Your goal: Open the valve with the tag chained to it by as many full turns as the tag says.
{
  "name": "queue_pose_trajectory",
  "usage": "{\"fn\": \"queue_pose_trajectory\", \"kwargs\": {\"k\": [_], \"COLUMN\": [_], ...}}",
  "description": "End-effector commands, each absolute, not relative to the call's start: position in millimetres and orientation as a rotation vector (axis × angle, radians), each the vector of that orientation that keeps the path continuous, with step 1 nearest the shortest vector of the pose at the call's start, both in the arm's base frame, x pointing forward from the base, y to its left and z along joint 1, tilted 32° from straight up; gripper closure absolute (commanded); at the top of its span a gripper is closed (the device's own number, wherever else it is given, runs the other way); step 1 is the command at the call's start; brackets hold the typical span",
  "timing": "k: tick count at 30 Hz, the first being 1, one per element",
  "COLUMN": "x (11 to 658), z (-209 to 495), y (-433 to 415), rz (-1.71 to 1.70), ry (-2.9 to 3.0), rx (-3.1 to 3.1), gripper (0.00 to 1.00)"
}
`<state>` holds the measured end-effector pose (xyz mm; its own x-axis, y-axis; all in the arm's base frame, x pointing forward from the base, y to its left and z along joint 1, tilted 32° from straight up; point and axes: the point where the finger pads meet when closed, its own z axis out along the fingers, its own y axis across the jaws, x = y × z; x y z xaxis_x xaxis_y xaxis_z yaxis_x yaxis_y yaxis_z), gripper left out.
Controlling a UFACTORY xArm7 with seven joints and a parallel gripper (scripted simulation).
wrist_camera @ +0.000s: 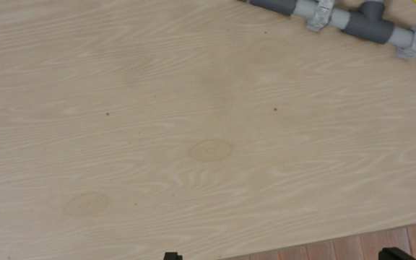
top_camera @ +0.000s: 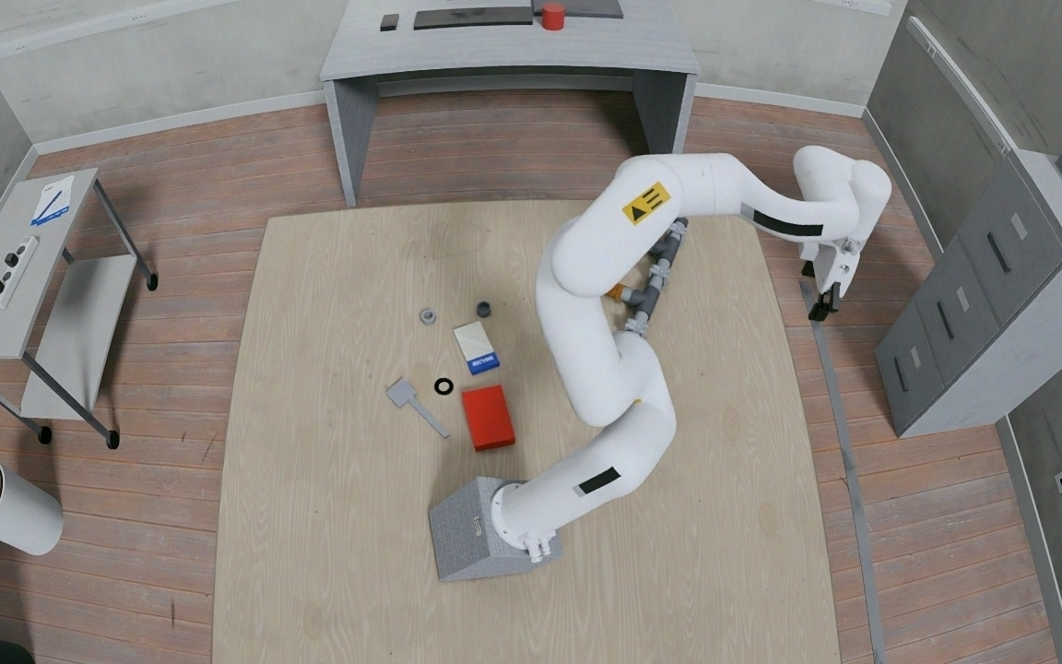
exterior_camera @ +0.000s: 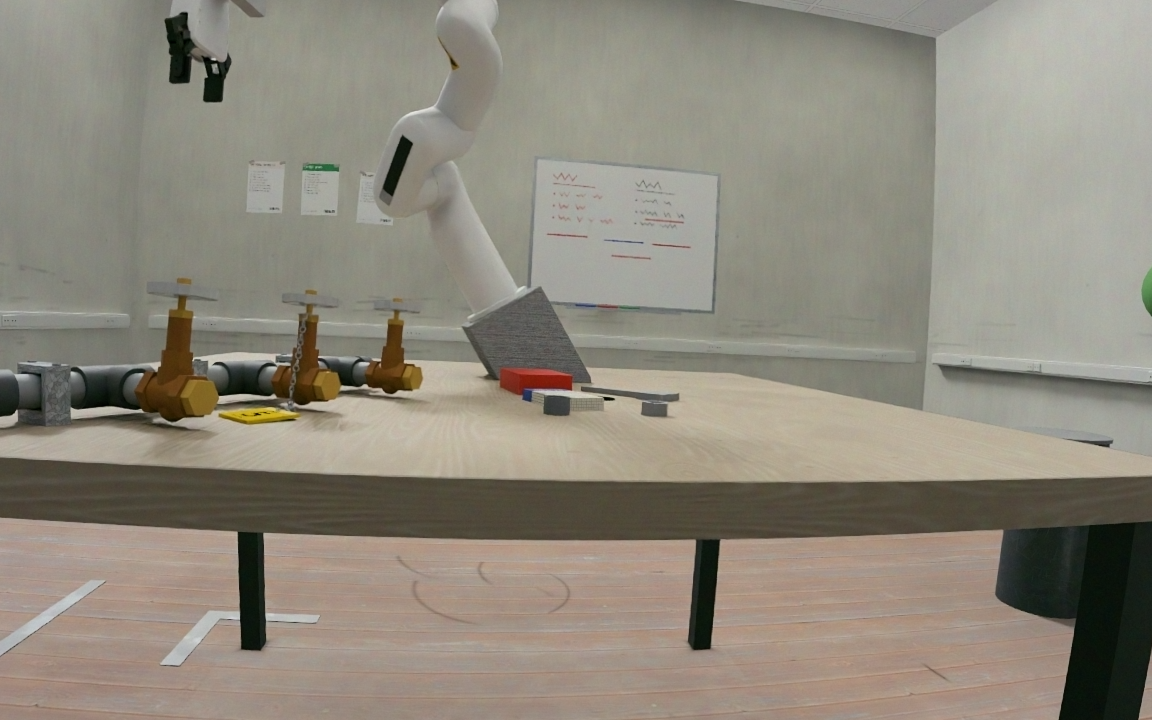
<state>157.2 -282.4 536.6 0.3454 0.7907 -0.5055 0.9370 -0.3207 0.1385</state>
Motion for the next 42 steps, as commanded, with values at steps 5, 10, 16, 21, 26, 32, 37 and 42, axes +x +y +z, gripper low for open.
{"fn": "queue_pose_trajectory", "kwargs": {"k": [5, 10, 16, 21, 26, 32, 37, 42], "x": [192.9, 226.0, 257.9, 279.0, 306.8, 339.0, 365.4, 388.1], "z": [540.9, 539.3, 534.8, 530.3, 522.4, 510.2, 497.5, 484.6], "y": [-283.3, -283.6, -283.6, -283.4, -283.0, -282.4, -281.8, -281.2], "rz": [-0.484, -0.467, -0.444, -0.426, -0.398, -0.361, -0.328, -0.298], "ry": [1.370, 1.251, 1.141, 1.070, 0.979, 0.874, 0.788, 0.713], "rx": [2.239, 2.262, 2.281, 2.293, 2.308, 2.326, 2.341, 2.356], "gripper": [0.00, 0.00, 0.00, 0.00, 0.00, 0.00, 0.00, 0.00]}}
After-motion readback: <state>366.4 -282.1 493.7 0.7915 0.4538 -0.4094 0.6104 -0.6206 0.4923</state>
